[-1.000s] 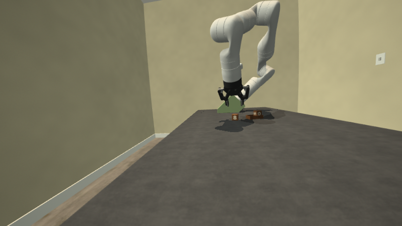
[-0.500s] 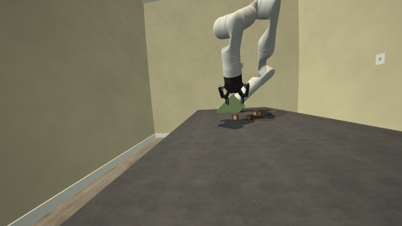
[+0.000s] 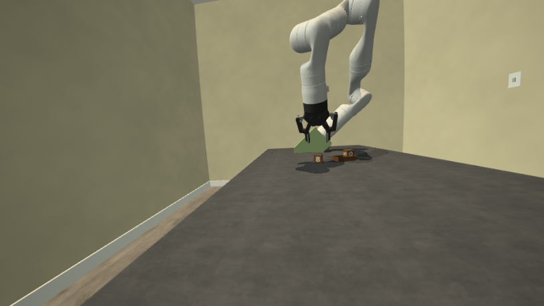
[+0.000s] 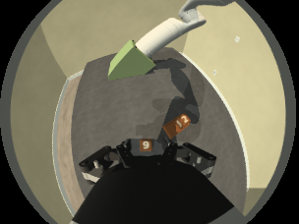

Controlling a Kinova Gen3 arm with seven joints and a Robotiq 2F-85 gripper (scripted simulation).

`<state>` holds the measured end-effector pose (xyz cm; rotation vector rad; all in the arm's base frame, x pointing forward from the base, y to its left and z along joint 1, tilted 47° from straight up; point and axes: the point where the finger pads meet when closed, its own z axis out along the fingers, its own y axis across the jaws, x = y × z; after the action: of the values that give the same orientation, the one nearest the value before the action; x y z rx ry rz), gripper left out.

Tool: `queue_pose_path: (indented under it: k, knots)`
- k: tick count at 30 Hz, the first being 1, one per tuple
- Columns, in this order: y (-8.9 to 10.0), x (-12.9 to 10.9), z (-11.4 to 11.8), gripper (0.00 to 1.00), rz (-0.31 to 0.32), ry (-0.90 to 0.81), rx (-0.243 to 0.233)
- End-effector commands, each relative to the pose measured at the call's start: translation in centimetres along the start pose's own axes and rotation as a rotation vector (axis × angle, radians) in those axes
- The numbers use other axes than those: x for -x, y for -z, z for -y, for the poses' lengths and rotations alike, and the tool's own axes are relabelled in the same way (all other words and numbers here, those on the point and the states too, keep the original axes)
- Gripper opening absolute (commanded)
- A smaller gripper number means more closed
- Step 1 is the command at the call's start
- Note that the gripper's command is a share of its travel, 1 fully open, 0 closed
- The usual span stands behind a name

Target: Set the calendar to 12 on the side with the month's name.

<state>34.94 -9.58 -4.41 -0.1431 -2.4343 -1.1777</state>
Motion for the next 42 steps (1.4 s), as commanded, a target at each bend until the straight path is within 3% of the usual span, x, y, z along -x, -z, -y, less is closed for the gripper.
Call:
queue_pose_path:
  k: [1,15,35,42]
  knots:
    - [0.38,-0.32,0.03,0.67,0.012,-0.003,0.001]
    - [0.39,-0.58,0.04,0.67,0.193,-0.005,-0.002]
    - [0.37,-0.61,0.03,0.67,0.242,-0.005,-0.001]
    - [0.29,-0.52,-0.07,0.67,0.326,0.001,0.006]
